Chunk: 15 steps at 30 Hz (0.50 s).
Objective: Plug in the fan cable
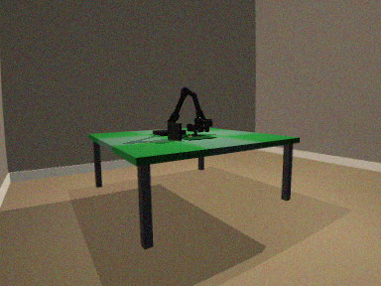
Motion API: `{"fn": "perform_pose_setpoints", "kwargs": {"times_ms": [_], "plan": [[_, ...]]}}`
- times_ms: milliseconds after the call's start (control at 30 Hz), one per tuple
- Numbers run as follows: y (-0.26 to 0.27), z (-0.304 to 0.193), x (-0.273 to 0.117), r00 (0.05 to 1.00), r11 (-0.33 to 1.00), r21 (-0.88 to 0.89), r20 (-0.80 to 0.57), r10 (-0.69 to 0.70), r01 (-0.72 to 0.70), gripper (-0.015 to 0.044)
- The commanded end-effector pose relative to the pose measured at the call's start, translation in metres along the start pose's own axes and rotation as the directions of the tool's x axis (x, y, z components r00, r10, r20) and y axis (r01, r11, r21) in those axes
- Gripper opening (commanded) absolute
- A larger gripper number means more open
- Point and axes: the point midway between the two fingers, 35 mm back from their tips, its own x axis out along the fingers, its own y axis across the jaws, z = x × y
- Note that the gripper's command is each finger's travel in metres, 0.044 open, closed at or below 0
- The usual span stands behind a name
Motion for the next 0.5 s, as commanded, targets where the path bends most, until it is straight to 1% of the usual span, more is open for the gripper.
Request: {"fn": "perform_pose_setpoints", "kwargs": {"times_ms": [0,167,467], "plan": [[0.0,0.0,0.0,1.0,1.0,0.0,0.0,0.0,0.0,0.014],[0.0,0.0,-0.001,1.0,1.0,0.0,-0.002,0.001,-0.001,0.014],[0.004,-0.002,-0.022,1.0,1.0,-0.002,-0.027,0.012,-0.012,0.014]]}}
